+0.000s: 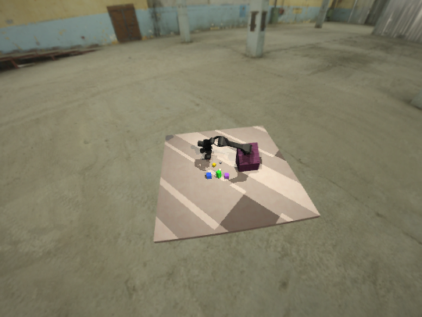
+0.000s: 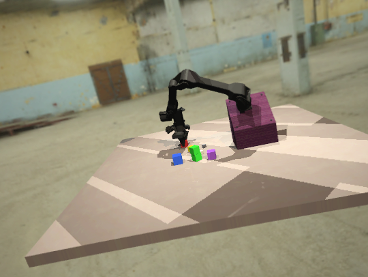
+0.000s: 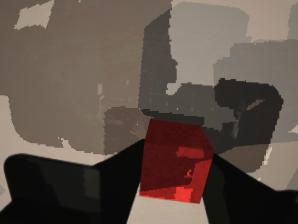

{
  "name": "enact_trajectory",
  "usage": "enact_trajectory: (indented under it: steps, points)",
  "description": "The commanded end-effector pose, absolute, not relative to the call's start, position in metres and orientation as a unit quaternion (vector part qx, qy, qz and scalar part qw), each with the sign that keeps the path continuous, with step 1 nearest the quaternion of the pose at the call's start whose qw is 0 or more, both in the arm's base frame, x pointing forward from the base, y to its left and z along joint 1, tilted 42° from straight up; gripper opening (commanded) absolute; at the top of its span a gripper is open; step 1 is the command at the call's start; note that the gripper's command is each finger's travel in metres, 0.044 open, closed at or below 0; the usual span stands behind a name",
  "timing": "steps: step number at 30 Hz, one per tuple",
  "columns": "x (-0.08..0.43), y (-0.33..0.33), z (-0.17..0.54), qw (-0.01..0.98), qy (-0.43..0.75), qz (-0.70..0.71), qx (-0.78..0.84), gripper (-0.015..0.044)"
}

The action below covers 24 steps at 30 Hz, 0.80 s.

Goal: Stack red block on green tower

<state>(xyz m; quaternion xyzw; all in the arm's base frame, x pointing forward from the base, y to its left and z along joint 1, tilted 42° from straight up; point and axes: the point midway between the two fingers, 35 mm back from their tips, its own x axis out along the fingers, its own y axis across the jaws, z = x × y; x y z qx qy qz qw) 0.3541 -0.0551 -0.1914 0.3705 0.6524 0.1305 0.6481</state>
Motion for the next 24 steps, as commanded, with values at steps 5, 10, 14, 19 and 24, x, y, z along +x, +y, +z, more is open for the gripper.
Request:
enact_trajectory:
  steps: [5, 10, 14, 19, 24]
  points:
    - [0.353, -0.066, -0.179, 0.647, 0.653, 0.129, 0.373, 0.0000]
    - [0.349, -0.085, -0.158, 0.647, 0.653, 0.128, 0.373, 0.0000]
    - [0.346, -0.100, -0.141, 0.647, 0.653, 0.128, 0.372, 0.0000]
    - [0.343, -0.120, -0.118, 0.647, 0.653, 0.128, 0.372, 0.0000]
    - [0.341, -0.134, -0.102, 0.647, 0.653, 0.127, 0.372, 0.0000]
